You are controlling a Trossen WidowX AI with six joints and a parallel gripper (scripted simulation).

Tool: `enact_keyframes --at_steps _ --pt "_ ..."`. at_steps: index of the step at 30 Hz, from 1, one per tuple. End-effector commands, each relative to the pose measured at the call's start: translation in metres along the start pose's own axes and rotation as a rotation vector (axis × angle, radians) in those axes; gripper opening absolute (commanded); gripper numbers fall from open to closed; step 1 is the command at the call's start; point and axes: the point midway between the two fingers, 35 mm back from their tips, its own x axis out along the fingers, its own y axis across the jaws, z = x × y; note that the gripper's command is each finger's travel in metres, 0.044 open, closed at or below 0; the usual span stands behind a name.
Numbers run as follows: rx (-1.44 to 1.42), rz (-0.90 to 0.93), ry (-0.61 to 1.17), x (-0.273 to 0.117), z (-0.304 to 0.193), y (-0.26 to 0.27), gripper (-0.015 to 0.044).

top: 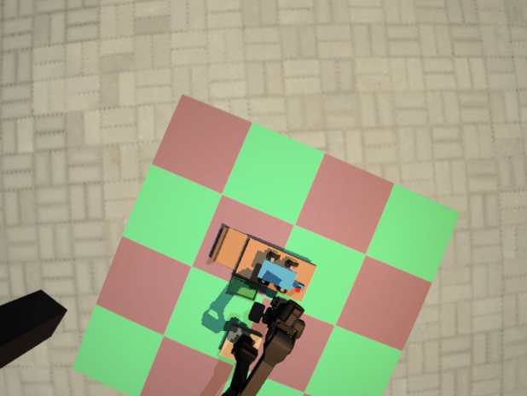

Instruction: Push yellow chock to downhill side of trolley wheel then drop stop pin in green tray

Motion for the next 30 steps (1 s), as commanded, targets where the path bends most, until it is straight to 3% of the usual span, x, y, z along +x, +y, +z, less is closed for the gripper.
enact_keyframes --at_steps 1,30 --pt "0.003 0.007 -0.004 0.001 0.002 0.012 0.0" --pt "0.003 0.018 -0.006 0.004 0.022 0.119 0.0"
